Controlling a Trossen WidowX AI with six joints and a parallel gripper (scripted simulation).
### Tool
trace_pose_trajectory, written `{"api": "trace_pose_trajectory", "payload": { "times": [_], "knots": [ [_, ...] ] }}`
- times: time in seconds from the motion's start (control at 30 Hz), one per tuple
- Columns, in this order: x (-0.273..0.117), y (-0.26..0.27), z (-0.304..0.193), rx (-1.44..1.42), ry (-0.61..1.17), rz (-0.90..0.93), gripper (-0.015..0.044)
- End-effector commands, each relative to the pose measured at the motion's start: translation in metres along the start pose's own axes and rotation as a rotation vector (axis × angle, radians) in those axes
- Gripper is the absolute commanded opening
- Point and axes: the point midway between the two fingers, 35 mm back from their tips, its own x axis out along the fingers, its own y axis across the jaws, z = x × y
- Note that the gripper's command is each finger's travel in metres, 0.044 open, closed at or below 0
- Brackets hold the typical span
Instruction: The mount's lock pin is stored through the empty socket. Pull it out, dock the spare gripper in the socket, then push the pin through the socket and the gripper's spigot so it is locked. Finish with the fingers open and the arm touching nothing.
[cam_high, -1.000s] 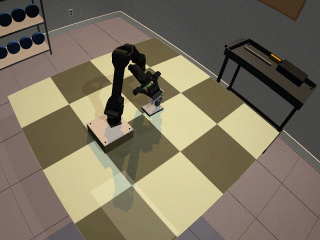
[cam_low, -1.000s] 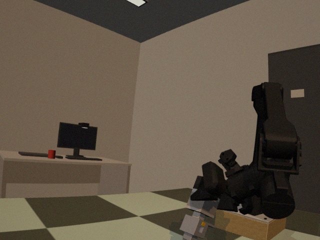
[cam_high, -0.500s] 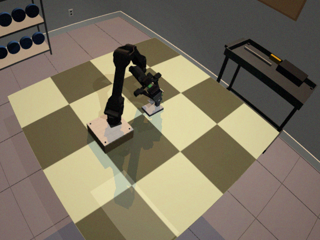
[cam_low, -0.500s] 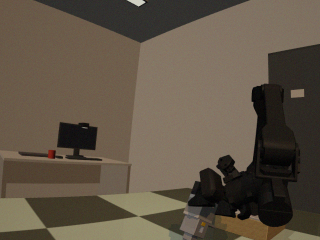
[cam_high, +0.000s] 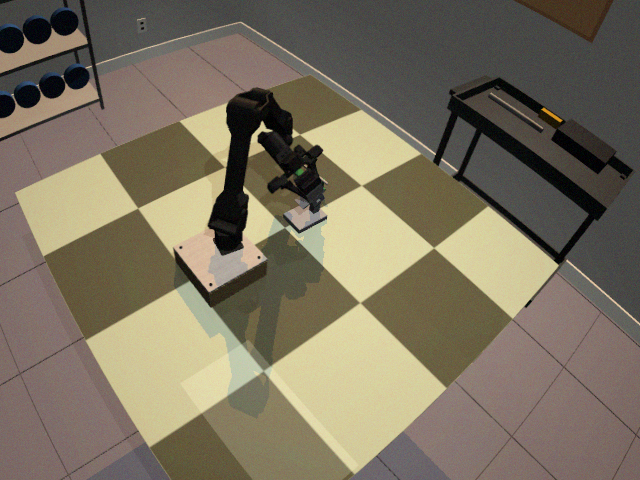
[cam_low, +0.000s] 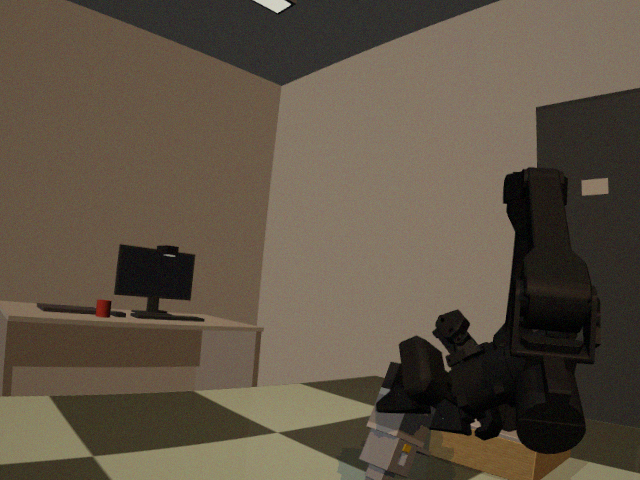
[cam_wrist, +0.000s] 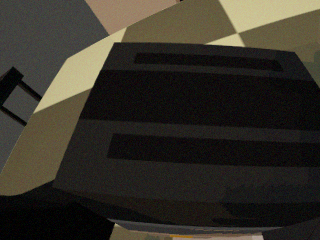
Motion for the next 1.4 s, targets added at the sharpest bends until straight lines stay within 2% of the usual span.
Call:
{"api": "trace_pose_trajectory", "payload": {
  "times": [0.0,0.27,1.37],
  "knots": [
    [0.0,0.0,0.0,0.002,0.001,0.0,0.0236],
    [0.0,0.0,0.0,0.002,0.001,0.0,0.044],
    [-0.032,-0.003,0.057,-0.057,-0.029,0.002,0.044]
  ]
}}
